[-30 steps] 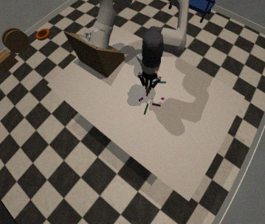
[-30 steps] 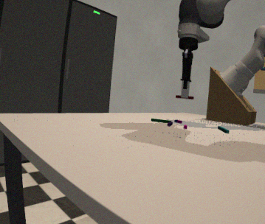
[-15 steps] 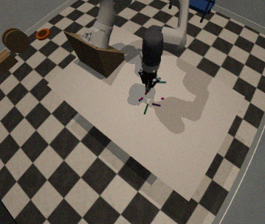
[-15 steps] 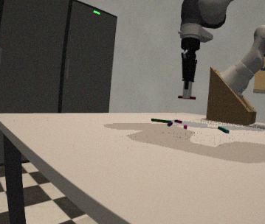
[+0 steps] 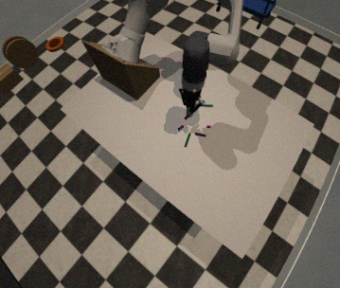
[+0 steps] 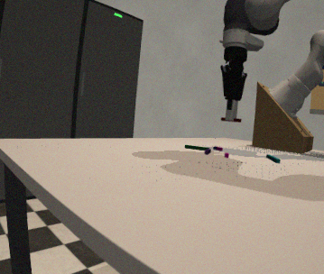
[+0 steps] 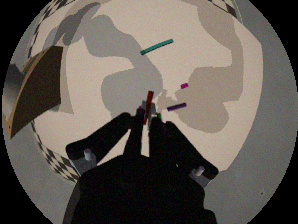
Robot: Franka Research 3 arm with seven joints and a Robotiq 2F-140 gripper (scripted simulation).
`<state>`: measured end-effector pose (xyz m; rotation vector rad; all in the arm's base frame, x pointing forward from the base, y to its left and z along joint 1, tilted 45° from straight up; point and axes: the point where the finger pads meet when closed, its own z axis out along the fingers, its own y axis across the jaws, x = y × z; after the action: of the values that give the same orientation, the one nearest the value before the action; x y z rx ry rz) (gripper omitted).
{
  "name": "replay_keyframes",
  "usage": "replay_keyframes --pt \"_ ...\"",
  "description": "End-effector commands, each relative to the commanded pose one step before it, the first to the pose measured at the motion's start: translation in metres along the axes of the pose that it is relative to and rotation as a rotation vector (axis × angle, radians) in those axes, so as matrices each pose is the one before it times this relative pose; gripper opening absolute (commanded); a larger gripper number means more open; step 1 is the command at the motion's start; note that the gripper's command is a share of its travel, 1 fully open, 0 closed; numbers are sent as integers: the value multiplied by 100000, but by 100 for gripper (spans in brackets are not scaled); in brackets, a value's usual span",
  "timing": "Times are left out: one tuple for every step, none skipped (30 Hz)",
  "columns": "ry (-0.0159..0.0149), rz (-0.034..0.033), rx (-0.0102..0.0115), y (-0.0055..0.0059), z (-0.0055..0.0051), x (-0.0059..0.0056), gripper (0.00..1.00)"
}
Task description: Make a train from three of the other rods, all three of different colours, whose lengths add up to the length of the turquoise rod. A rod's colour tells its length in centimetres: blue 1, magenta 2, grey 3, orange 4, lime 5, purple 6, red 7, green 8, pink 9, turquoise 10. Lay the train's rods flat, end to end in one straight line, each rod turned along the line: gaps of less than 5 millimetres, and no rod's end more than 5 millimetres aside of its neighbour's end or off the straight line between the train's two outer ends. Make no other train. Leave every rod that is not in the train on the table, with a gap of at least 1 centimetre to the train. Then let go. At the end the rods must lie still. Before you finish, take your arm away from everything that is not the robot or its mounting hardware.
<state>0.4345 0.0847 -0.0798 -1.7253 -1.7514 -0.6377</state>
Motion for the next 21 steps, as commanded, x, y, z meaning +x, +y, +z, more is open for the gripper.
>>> replay_keyframes --pt "-57 14832 967 -186 18 303 3" --pt "-35 1879 13 -57 4 35 3" --pt "-27 1407 9 -43 3 25 3" --pt "-19 989 6 -31 2 17 3" --pt "-12 635 4 -20 1 11 3" --pt "-7 352 2 -11 1 6 3" --pt "-3 149 1 -5 0 2 3" --pt "-1 34 0 -1 0 1 3" --pt "0 3 0 0 0 0 3" --pt "0 0 0 0 0 0 3" --pt "0 0 0 0 0 0 3" --pt "0 0 0 0 0 0 3" --pt "0 0 0 0 0 0 3" --pt "0 0 0 0 0 0 3" --pt "0 0 0 0 0 0 3" --pt "0 0 0 0 0 0 3" --pt "0 0 0 0 0 0 3" --pt "0 0 0 0 0 0 3" --pt "0 0 0 0 0 0 3" --pt "0 0 0 0 0 0 3" --pt "0 0 0 0 2 0 3"
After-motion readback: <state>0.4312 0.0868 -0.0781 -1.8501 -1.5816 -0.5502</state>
